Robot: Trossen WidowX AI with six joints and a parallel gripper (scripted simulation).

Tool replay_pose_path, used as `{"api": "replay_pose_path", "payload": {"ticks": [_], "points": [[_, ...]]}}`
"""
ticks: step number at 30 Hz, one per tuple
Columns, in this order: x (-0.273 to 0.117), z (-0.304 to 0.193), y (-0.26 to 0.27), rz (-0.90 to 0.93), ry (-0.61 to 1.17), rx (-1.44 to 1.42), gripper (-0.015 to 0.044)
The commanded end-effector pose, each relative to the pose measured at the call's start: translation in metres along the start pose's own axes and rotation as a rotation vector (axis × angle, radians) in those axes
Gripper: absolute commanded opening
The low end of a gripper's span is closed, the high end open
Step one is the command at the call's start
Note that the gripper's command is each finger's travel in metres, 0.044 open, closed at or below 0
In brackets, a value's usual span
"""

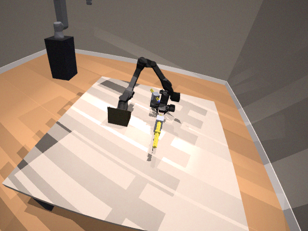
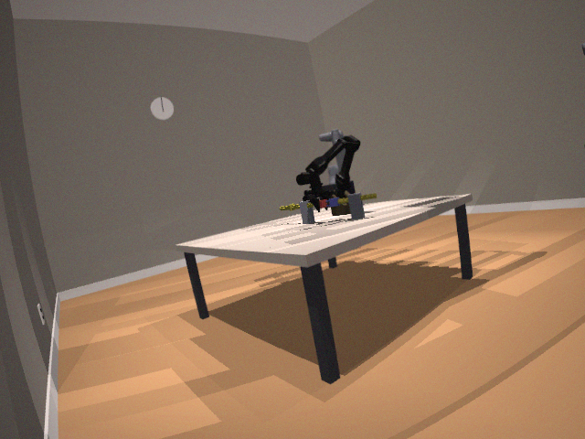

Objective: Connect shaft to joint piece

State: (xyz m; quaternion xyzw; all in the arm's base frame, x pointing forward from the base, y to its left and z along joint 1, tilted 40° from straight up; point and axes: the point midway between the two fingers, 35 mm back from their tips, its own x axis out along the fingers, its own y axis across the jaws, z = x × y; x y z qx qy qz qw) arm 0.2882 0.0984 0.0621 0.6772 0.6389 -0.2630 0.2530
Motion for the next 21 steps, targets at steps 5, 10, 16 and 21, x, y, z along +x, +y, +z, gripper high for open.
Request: {"api": "replay_pose_path", "payload": {"ticks": [5, 10, 16, 21], "points": [[0.000, 0.000, 0.000, 0.000, -0.001, -0.001, 0.0436], [0.000, 0.000, 0.000, 0.000, -0.001, -0.001, 0.0440], [0.000, 0.000, 0.000, 0.000, -0.006, -0.001, 0.0440], [-0.011, -0.003, 0.000, -0.004, -0.148, 0.001, 0.0440]]}}
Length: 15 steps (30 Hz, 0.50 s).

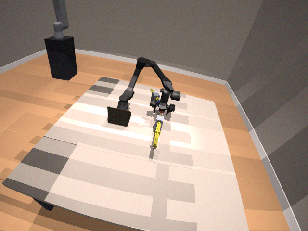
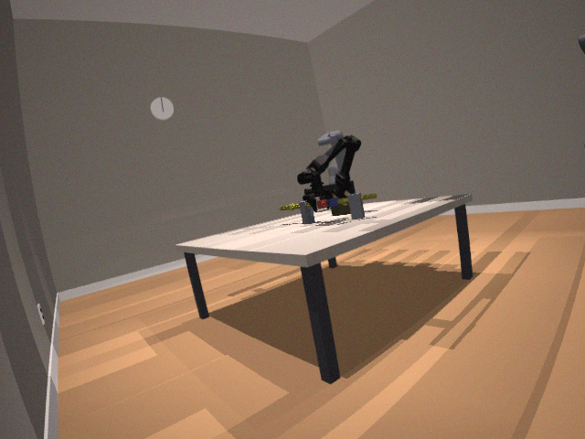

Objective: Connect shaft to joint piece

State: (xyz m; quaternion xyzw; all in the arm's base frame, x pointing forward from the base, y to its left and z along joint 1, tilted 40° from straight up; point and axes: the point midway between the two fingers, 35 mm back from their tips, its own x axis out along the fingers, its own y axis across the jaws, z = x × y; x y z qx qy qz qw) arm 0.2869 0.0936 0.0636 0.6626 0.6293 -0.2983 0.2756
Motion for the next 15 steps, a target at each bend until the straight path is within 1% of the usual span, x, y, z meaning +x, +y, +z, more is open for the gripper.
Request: {"api": "replay_pose_path", "payload": {"ticks": [1, 6, 12, 15], "points": [[-0.010, -0.005, 0.001, 0.009, -0.091, -0.010, 0.0440], [-0.024, -0.008, 0.001, 0.015, -0.232, -0.007, 0.0440], [-0.025, -0.008, 0.001, 0.014, -0.237, -0.013, 0.0440], [-0.031, -0.007, 0.002, 0.001, -0.230, -0.090, 0.0440]]}}
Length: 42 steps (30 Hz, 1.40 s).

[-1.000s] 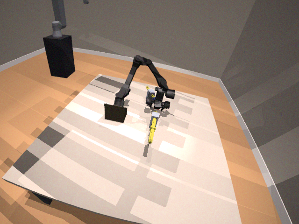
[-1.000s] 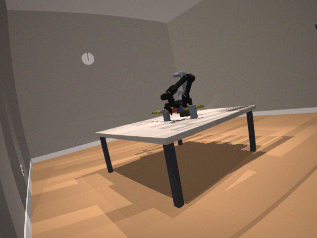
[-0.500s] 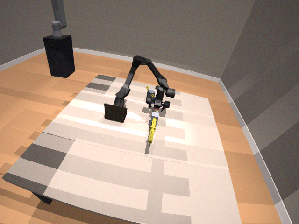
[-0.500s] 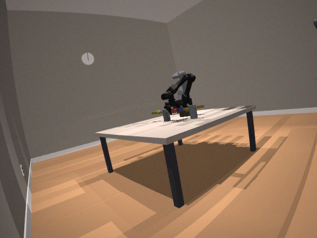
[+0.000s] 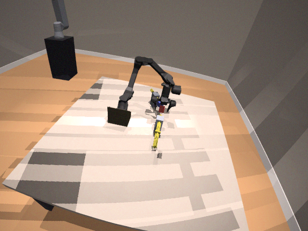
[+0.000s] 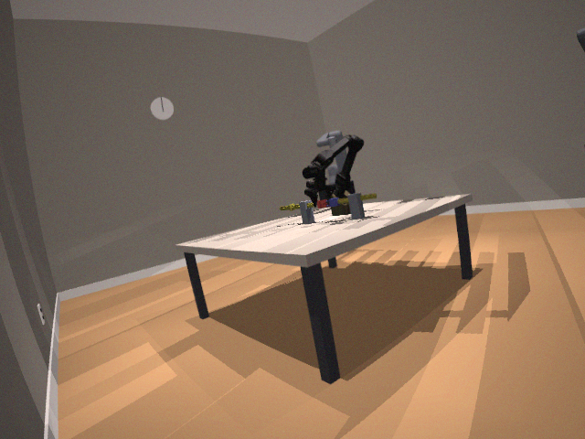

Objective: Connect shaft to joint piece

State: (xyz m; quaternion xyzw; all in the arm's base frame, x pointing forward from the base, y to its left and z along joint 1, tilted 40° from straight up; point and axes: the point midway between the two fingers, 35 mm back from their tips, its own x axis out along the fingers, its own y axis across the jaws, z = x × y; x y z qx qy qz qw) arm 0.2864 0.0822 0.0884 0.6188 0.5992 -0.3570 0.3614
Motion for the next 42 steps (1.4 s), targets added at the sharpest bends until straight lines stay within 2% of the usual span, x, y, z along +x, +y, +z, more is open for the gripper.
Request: {"api": "replay_pose_path", "payload": {"ticks": [1, 22, 42], "points": [[-0.007, 0.003, 0.002, 0.001, 0.003, -0.078, 0.0440], [-0.066, 0.021, 0.006, 0.022, 0.090, -0.784, 0.0440], [-0.125, 0.034, 0.000, 0.149, 0.147, -1.445, 0.0440]]}}
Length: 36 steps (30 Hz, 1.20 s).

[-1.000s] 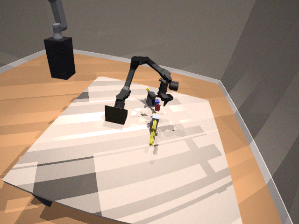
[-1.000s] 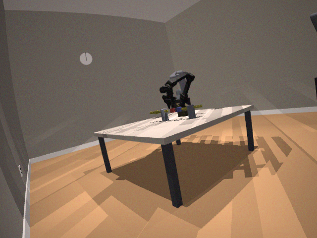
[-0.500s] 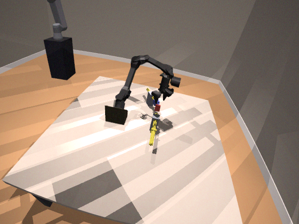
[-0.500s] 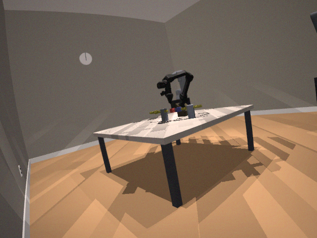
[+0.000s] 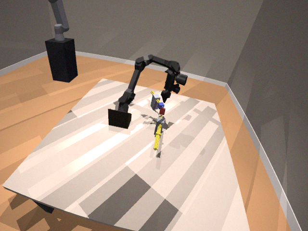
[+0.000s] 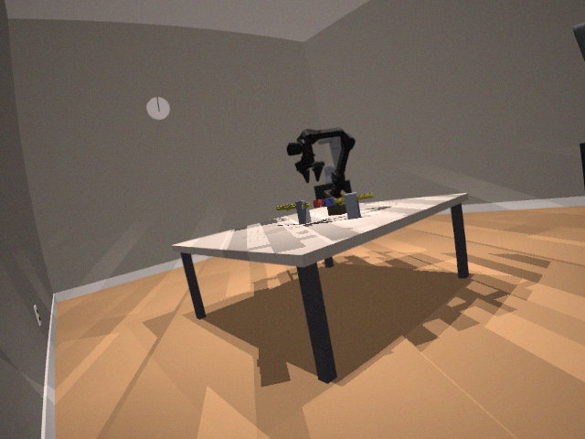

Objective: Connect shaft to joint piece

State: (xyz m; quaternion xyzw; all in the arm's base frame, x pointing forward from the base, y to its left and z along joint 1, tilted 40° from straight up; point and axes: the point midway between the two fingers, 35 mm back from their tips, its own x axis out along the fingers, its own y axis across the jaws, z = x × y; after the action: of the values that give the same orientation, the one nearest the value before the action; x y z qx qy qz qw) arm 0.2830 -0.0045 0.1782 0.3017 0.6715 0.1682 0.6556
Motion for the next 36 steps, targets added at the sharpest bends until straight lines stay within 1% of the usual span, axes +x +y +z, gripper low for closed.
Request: {"api": "replay_pose_path", "payload": {"ticks": [1, 9, 36], "points": [[-0.006, 0.000, 0.000, 0.022, 0.002, -0.078, 0.0440], [-0.006, 0.000, -0.002, 0.018, -0.002, -0.050, 0.0440], [0.030, 0.010, -0.055, 0.217, 0.179, 0.820, 0.0440]]}}
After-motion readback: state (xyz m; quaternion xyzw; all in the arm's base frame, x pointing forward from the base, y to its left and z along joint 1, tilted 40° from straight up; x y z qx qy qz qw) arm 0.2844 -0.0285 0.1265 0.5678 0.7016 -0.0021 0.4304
